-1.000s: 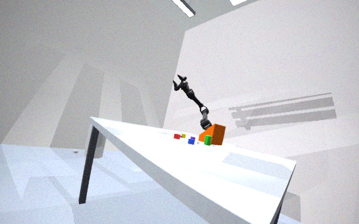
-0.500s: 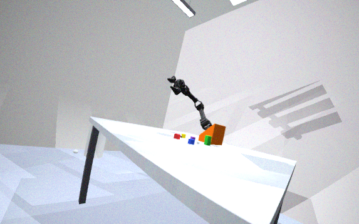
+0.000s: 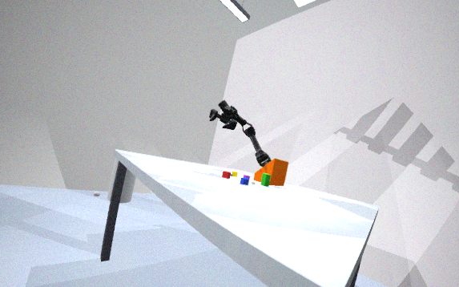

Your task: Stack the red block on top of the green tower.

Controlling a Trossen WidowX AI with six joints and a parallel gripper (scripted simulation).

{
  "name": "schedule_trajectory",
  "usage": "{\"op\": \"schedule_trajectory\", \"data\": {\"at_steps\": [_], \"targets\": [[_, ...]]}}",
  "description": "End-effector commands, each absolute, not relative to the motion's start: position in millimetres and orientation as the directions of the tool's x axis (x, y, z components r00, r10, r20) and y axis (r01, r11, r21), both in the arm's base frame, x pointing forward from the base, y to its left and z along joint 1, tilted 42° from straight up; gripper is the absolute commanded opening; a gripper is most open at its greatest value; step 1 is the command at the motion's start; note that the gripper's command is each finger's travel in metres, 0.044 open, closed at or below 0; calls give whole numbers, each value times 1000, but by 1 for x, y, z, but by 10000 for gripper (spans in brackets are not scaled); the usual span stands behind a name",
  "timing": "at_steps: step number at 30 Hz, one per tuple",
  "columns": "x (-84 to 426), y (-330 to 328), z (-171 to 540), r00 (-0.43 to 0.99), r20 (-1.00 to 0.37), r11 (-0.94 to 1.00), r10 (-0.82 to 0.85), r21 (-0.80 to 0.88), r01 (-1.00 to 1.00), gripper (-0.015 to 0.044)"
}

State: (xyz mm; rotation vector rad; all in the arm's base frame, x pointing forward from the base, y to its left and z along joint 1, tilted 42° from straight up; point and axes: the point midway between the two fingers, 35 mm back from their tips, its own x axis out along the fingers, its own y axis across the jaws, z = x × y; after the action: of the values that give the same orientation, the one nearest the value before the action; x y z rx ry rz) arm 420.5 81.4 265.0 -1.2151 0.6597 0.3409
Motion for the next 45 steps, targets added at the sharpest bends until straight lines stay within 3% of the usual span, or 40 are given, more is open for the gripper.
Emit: {"op": "schedule_trajectory", "data": {"at_steps": [1, 12, 23, 45], "targets": [[422, 78, 224, 667, -723, 424, -183, -670, -610, 440], [409, 62, 127, 356, -834, 604, -421, -551, -575, 440], [380, 40, 61, 70, -754, 670, -654, -619, -409, 440], [377, 5, 20, 56, -742, 666, -668, -630, -399, 440]]}}
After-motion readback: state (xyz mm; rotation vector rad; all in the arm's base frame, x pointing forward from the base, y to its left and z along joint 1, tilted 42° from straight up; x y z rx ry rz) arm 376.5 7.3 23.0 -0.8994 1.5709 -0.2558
